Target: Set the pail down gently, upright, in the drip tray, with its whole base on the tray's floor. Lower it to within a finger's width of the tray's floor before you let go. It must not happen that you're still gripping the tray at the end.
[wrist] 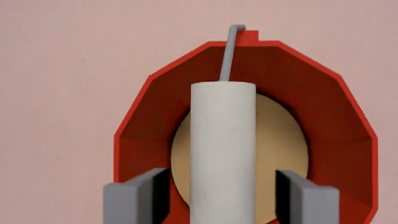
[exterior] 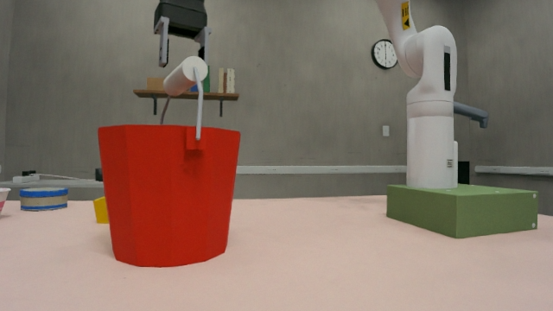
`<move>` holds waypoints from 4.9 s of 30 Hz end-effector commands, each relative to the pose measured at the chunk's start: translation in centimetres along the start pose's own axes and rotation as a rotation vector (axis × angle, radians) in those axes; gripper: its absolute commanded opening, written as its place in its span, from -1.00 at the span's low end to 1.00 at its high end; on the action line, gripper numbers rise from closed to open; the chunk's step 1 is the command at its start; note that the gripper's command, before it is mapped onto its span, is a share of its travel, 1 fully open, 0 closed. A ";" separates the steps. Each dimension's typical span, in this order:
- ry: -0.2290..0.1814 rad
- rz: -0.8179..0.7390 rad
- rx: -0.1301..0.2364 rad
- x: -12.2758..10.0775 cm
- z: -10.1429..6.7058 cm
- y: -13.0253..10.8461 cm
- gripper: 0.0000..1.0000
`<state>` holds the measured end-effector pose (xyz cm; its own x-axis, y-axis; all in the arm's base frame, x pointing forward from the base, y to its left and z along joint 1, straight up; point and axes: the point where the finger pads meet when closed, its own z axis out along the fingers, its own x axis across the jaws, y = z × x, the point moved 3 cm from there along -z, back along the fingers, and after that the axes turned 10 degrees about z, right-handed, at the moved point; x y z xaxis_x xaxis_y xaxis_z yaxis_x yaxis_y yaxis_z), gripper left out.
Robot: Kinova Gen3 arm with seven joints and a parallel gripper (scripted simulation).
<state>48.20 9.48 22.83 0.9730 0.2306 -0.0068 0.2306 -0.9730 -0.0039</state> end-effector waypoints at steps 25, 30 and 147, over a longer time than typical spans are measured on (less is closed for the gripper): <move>0.002 0.000 0.000 0.0 3.0 0.0 1.00; 0.002 0.000 0.000 0.0 3.0 0.0 1.00; 0.002 0.000 0.000 0.0 -1.6 0.0 -1.00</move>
<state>48.19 9.48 23.94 0.9730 0.2306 -0.0069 0.2306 -0.9730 -0.0039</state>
